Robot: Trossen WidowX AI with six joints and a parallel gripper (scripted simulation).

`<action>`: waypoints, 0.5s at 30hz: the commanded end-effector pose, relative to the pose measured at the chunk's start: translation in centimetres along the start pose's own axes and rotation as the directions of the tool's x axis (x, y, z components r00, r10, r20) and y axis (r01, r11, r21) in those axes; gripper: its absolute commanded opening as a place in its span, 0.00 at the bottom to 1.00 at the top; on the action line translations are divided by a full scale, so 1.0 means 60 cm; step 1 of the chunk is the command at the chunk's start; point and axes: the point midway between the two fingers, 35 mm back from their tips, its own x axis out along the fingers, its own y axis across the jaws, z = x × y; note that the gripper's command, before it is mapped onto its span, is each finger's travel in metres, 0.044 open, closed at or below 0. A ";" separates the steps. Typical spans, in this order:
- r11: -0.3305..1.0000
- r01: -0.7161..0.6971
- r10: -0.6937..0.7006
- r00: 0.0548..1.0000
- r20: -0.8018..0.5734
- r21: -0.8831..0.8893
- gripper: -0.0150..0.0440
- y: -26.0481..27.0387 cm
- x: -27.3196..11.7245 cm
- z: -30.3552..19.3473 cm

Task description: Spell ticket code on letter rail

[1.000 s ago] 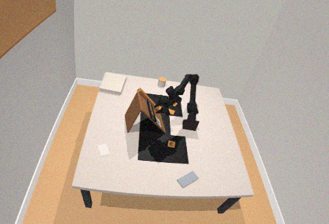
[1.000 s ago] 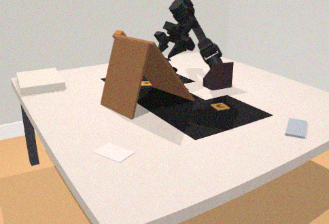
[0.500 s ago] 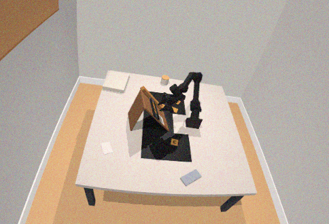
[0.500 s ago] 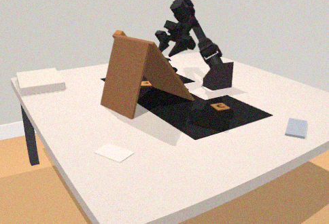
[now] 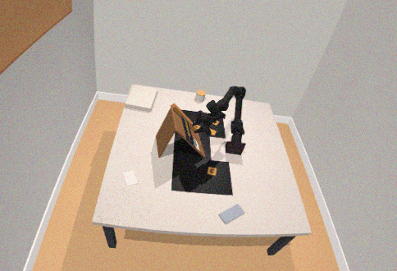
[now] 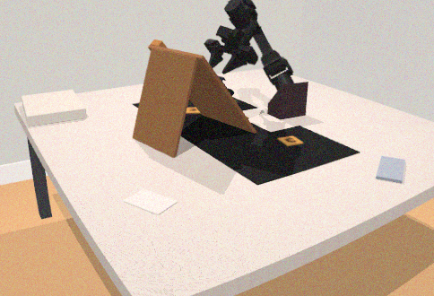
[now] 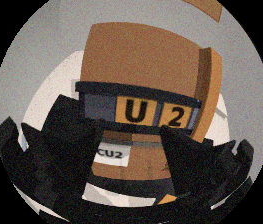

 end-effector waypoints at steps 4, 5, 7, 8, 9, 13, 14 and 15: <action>1.000 0.005 -0.005 1.000 0.002 0.007 0.75 -0.006 -0.004 0.002; 1.000 0.005 -0.005 1.000 0.002 0.007 0.75 -0.006 -0.004 0.002; 1.000 0.005 -0.005 1.000 0.002 0.007 0.75 -0.007 -0.004 0.002; 1.000 0.005 -0.005 1.000 0.002 0.007 0.75 -0.007 -0.005 0.002; 1.000 0.005 -0.005 1.000 0.002 0.007 0.75 -0.008 -0.005 0.003; 1.000 0.000 0.000 1.000 0.000 0.001 0.62 -0.004 -0.003 0.001; 1.000 0.000 0.000 1.000 0.000 0.001 0.58 -0.004 -0.003 0.001; 1.000 0.000 0.000 1.000 0.000 0.001 0.53 -0.004 -0.003 0.001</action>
